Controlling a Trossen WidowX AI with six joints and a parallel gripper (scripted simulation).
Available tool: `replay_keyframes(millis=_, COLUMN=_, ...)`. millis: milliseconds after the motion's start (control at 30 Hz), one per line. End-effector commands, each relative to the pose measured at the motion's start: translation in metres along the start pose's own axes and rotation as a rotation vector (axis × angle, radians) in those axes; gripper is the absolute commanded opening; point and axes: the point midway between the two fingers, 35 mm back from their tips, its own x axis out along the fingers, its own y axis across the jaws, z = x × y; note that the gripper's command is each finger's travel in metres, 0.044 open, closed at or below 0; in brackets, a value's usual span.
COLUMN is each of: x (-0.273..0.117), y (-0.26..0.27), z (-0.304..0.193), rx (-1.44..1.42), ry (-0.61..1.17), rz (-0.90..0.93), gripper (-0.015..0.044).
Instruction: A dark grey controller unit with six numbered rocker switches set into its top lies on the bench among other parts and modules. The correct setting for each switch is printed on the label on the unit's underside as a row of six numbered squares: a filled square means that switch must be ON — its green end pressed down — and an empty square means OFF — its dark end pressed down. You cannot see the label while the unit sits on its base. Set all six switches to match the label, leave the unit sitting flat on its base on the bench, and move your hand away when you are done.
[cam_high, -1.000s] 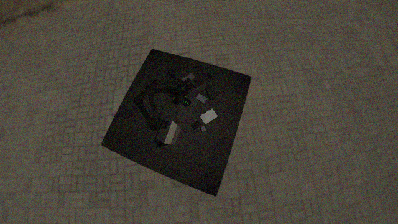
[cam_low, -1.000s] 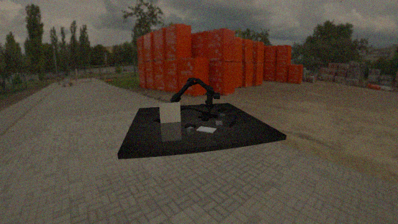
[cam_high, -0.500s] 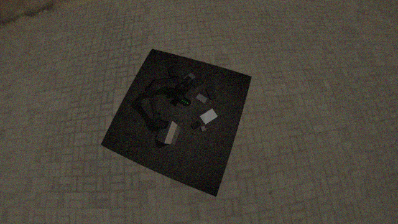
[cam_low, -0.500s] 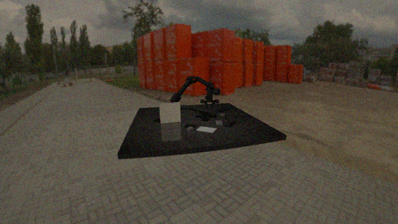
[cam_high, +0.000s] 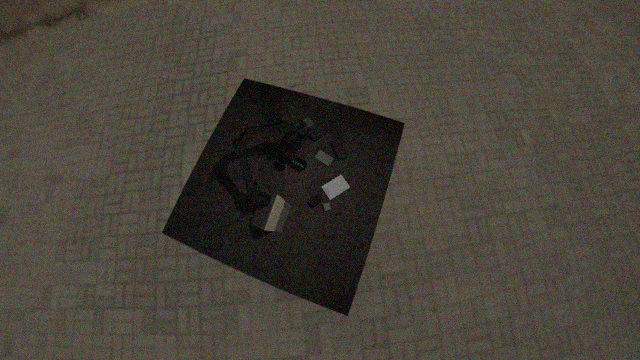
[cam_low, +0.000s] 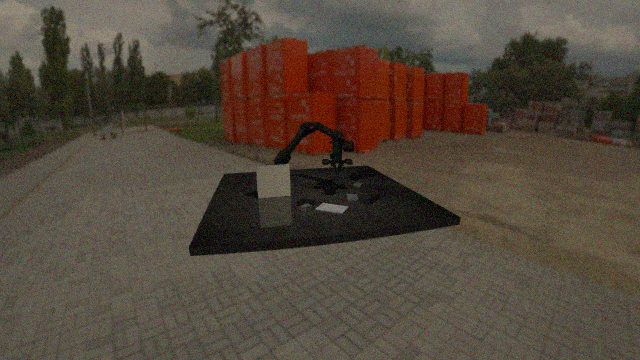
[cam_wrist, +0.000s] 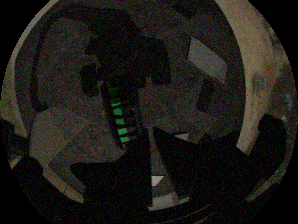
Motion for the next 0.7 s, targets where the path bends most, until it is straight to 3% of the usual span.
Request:
replay_keyframes(millis=0, x=-0.0004, y=0.0003, z=-0.0006, rx=-0.002, ry=0.005, rz=0.003, gripper=0.0)
replay_keyframes(millis=133, x=-0.0004, y=0.0003, z=-0.0006, rx=-0.002, ry=0.005, rz=0.003, gripper=0.0)
replay_keyframes(millis=667, x=-0.0001, y=-0.0001, z=0.0001, rx=0.0, ry=0.0, rz=0.0, gripper=0.042)
